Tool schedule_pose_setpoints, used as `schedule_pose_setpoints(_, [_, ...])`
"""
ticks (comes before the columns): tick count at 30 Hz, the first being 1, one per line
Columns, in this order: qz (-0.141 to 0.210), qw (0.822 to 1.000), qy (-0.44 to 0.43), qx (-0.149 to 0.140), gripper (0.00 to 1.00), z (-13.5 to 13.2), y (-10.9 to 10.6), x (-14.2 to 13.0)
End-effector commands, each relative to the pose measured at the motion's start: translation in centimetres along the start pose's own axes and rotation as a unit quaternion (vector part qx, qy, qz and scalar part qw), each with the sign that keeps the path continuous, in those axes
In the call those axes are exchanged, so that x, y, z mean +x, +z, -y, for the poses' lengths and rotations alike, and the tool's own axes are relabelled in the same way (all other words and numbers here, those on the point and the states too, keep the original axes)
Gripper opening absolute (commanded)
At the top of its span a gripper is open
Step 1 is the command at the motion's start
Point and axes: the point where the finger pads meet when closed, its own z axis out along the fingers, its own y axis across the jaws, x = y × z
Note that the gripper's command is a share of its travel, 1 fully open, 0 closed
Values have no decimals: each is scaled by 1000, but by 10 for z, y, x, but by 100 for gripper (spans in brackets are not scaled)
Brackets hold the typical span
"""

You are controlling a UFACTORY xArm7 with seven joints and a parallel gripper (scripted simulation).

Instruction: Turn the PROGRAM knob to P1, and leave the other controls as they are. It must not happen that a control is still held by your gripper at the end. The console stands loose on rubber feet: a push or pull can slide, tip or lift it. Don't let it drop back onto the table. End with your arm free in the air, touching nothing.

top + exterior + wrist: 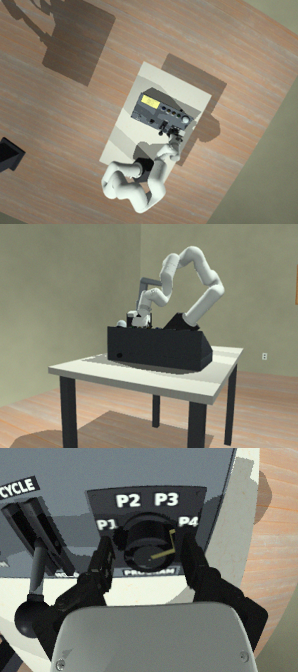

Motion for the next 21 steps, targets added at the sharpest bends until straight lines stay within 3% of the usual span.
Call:
schedule_pose_setpoints(1, [-1,1000,-1,-1,76,-1,-1,1])
schedule_pose_setpoints(21, [-1,1000,-1,-1,76,-3,3,3])
